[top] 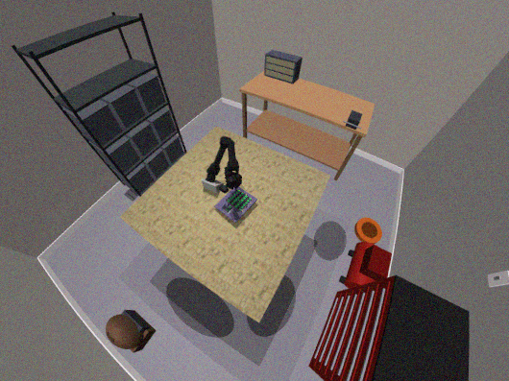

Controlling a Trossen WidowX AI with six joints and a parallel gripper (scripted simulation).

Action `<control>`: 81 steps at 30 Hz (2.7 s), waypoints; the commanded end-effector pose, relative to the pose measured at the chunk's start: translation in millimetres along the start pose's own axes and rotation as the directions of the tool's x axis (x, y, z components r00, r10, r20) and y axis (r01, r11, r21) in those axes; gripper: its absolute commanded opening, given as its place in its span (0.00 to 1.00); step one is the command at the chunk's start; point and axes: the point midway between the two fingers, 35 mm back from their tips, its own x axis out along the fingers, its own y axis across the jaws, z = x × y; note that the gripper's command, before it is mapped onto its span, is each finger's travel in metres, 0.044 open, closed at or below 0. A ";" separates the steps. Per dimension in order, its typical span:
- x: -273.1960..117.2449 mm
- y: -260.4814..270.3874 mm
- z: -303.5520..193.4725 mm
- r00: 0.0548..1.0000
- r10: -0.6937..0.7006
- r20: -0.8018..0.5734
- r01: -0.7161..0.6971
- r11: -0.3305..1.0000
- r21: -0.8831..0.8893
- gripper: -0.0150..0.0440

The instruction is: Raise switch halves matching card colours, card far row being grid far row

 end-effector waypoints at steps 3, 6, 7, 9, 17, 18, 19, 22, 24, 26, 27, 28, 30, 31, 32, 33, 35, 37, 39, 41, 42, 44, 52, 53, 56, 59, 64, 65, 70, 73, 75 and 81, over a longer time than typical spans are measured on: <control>28.2 -0.2 -5.5 1.000 -0.002 0.018 0.002 1.000 -0.005 0.25; 35.8 0.0 -6.2 1.000 0.000 0.024 0.001 1.000 -0.005 0.25; 35.8 0.0 -6.2 1.000 0.000 0.024 0.001 1.000 -0.005 0.25; 35.8 0.0 -6.2 1.000 0.000 0.024 0.001 1.000 -0.005 0.25; 47.3 0.1 -6.4 1.000 0.000 0.024 0.000 1.000 -0.006 0.25; 48.3 0.1 -6.3 1.000 0.000 0.024 0.000 1.000 -0.006 0.25; 49.5 0.1 -6.3 1.000 0.000 0.024 0.000 1.000 -0.006 0.25; 54.2 0.1 -6.2 1.000 0.000 0.024 0.000 1.000 -0.006 0.25; 57.5 0.1 -6.2 1.000 0.000 0.024 0.000 1.000 -0.006 0.25; 59.7 0.2 -6.2 1.000 0.000 0.024 0.000 1.000 -0.006 0.25; 60.0 0.2 -6.3 1.000 0.000 0.024 0.000 1.000 -0.006 0.25; 60.0 0.2 -6.3 1.000 0.000 0.024 0.000 1.000 -0.006 0.25; 60.0 0.2 -6.3 1.000 0.000 0.024 0.000 1.000 -0.006 0.25; 60.0 0.2 -6.3 1.000 0.000 0.024 0.000 1.000 -0.006 0.25; 60.0 0.2 -6.3 1.000 0.000 0.024 0.000 1.000 -0.006 0.25; 60.0 0.2 -6.3 1.000 0.000 0.024 0.000 1.000 -0.006 0.25; 60.0 0.2 -6.3 1.000 0.000 0.024 0.000 1.000 -0.006 0.25; 60.0 0.2 -6.3 1.000 0.000 0.024 0.000 1.000 -0.006 0.25; 60.0 0.2 -6.3 1.000 0.000 0.024 0.000 1.000 -0.006 0.25; 60.0 0.2 -6.3 1.000 0.000 0.024 0.000 1.000 -0.006 0.25; 60.0 0.2 -6.3 1.000 0.000 0.024 0.000 1.000 -0.006 0.25; 60.0 0.2 -6.3 1.000 0.000 0.024 0.000 1.000 -0.006 0.25; 60.5 0.2 -6.3 1.000 0.000 0.024 0.000 1.000 -0.006 0.25; 60.6 0.2 -6.3 1.000 0.000 0.024 0.000 1.000 -0.006 0.25; 61.0 0.2 -6.3 1.000 0.000 0.024 0.000 1.000 -0.006 0.25; 61.4 0.2 -6.3 1.000 0.000 0.024 0.000 1.000 -0.006 0.25; 62.1 0.2 -6.3 1.000 0.000 0.024 0.000 1.000 -0.006 0.25; 62.2 0.2 -6.3 1.000 0.000 0.024 0.000 1.000 -0.006 0.25; 62.9 0.2 -6.3 1.000 0.000 0.024 0.000 1.000 -0.006 0.25; 63.3 0.2 -6.3 1.000 0.000 0.024 0.000 1.000 -0.006 0.25; 63.6 0.2 -6.3 1.000 0.000 0.024 0.000 1.000 -0.006 0.25; 64.4 0.2 -6.3 1.000 0.000 0.024 0.000 1.000 -0.006 0.25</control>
